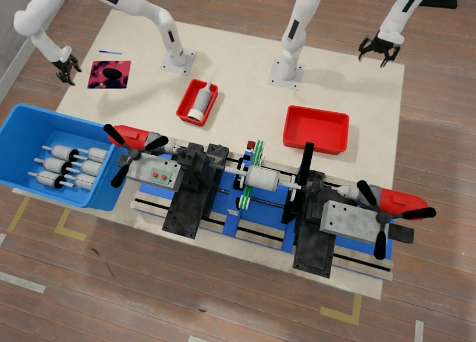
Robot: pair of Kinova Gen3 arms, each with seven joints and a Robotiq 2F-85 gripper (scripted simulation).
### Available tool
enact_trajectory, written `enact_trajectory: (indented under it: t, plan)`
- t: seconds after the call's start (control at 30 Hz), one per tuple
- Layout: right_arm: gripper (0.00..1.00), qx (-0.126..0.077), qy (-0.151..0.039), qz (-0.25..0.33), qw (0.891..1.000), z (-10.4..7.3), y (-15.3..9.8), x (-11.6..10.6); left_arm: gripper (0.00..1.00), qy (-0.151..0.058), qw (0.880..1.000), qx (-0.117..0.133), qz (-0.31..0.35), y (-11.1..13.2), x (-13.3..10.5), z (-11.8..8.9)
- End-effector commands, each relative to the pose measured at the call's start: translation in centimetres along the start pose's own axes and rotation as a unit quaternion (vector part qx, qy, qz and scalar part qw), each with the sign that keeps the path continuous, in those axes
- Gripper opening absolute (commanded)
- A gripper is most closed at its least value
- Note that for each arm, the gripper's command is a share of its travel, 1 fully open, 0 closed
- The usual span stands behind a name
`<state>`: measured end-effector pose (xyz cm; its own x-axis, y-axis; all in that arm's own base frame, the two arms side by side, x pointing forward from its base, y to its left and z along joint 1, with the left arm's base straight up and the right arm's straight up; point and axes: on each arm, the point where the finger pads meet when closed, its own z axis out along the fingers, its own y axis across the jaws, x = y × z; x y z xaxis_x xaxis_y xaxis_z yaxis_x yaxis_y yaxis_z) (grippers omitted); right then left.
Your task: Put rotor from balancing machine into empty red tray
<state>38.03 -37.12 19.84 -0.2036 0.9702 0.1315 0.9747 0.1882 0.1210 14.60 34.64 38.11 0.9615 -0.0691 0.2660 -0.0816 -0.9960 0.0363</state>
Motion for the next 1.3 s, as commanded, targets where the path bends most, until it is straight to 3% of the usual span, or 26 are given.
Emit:
enact_trajectory:
  t: [0.0,0.23,0.6,1.27]
  plan:
    - [1.000,-0.001,-0.001,0.000,1.000,-0.1,0.0,0.0,1.000,0.000,1.000,0.001,0.000,0.0,0.0,-0.1]
    - [1.000,0.000,0.000,0.000,1.000,-0.4,0.0,0.1,1.000,0.000,1.000,0.000,0.000,0.0,0.0,0.0]
    - [1.000,0.000,0.000,0.000,1.000,-2.4,0.3,0.3,1.000,0.000,1.000,0.000,0.000,0.0,0.0,0.0]
    - [1.000,0.000,0.000,0.000,1.000,-10.1,1.2,1.3,1.000,0.000,1.000,0.000,0.000,0.0,0.0,0.0]
